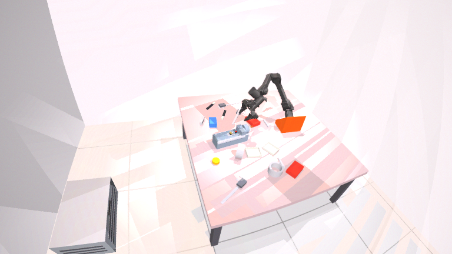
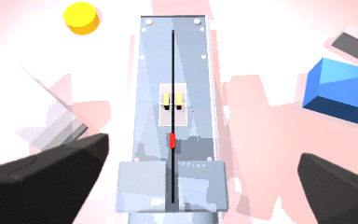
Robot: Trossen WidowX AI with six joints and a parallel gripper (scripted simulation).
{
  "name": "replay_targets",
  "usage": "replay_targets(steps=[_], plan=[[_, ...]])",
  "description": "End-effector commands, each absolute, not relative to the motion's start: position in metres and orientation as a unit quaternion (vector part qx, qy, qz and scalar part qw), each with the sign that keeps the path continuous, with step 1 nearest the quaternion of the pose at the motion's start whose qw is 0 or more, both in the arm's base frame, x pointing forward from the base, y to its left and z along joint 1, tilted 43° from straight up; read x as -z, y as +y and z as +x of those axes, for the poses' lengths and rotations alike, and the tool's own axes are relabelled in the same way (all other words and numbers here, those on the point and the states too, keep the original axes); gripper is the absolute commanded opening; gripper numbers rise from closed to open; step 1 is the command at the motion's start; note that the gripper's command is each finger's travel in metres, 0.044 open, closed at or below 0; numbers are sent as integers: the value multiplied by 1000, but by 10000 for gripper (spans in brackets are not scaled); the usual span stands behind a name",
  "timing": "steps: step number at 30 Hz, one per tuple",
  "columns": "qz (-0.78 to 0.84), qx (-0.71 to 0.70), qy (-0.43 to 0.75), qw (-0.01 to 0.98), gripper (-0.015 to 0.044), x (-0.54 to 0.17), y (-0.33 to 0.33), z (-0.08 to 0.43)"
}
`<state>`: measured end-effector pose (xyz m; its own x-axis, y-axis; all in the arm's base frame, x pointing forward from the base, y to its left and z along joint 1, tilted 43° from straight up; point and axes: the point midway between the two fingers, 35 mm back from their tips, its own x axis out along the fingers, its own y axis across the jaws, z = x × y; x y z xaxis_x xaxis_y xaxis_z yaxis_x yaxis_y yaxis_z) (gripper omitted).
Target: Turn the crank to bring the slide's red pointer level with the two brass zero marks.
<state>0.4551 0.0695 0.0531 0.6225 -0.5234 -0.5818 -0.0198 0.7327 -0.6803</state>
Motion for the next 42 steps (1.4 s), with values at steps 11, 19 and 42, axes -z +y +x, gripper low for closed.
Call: replay_targets(steps=[11, 19, 42], plan=[[-347, 107, 404, 839, 440, -65, 58, 394], [-353, 90, 403, 840, 440, -64, 52, 369], [-355, 90, 402, 839, 440, 2, -10, 363]])
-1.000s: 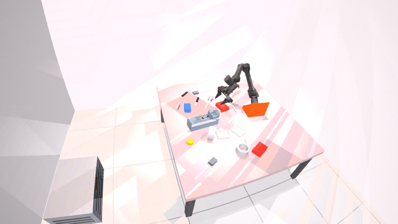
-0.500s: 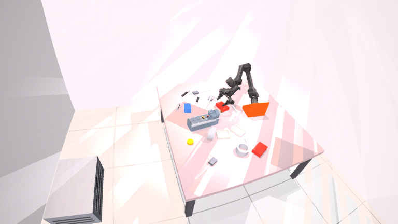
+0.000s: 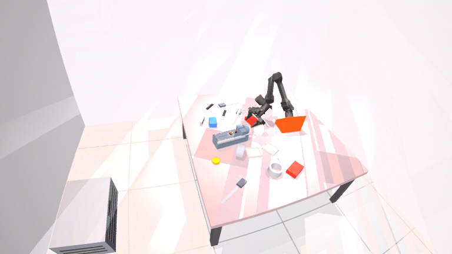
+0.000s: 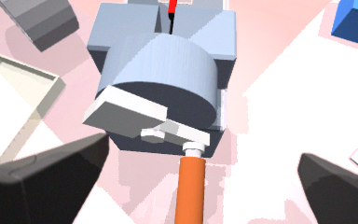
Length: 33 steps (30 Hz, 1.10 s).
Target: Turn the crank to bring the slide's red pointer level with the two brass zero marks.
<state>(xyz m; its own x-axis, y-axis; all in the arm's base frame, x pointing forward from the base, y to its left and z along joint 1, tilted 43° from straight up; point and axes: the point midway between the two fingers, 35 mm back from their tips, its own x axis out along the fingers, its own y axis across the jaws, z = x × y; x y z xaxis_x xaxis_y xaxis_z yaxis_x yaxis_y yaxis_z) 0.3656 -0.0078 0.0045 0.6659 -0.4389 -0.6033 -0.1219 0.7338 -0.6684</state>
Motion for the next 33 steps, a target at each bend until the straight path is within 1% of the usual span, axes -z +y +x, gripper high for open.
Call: replay_targets(steps=[1, 33], plan=[[-354, 90, 402, 839, 440, 3, -11, 363], [-355, 91, 402, 839, 440, 40, -46, 360]])
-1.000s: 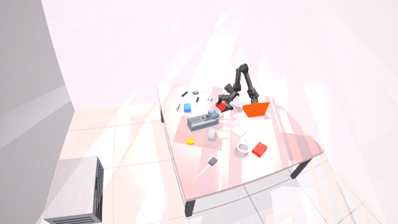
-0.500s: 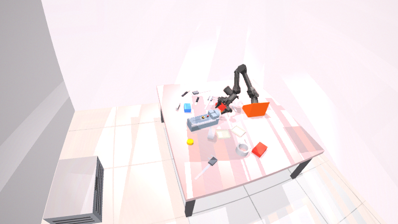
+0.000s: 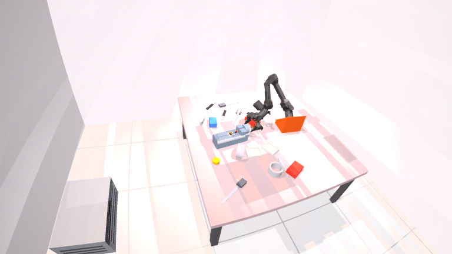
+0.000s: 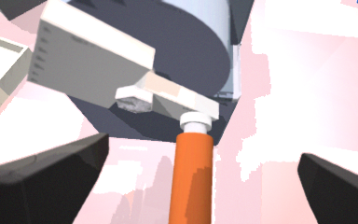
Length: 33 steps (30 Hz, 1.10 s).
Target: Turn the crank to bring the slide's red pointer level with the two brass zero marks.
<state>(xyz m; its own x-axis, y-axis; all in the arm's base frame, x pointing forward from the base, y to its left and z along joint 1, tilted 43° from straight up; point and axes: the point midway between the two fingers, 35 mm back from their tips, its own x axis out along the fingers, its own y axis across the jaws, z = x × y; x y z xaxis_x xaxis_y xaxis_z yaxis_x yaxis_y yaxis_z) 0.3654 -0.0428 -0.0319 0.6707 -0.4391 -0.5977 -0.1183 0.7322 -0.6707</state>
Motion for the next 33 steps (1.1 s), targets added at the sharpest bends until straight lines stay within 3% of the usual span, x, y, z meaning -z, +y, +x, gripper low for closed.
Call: replay_targets(steps=[1, 6, 22, 33], plan=[[-355, 91, 402, 839, 440, 41, -47, 360], [-356, 91, 402, 839, 440, 44, -50, 359], [-356, 91, 402, 839, 20, 44, -50, 359], [-356, 91, 402, 839, 0, 41, -48, 360]])
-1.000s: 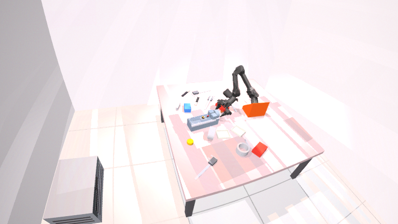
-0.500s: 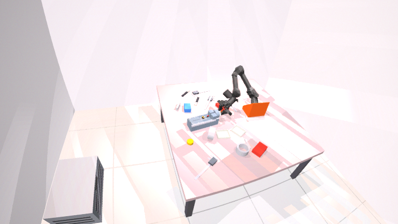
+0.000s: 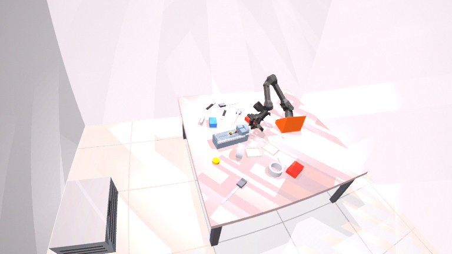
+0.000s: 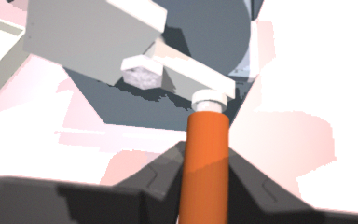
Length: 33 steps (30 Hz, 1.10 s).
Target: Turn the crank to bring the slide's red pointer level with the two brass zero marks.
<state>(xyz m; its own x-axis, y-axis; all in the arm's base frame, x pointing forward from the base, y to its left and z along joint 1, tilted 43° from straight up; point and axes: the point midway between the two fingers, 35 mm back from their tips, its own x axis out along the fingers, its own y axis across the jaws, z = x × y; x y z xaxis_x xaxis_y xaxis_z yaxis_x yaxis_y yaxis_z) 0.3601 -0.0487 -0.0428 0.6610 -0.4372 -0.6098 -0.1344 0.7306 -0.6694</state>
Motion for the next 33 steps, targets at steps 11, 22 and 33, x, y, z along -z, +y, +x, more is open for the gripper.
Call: replay_targets(steps=[11, 22, 33], plan=[[-356, 91, 402, 839, 0, 29, -45, 361], [-355, 91, 402, 839, 0, 19, -34, 362], [-355, 91, 402, 839, 0, 15, -20, 362]])
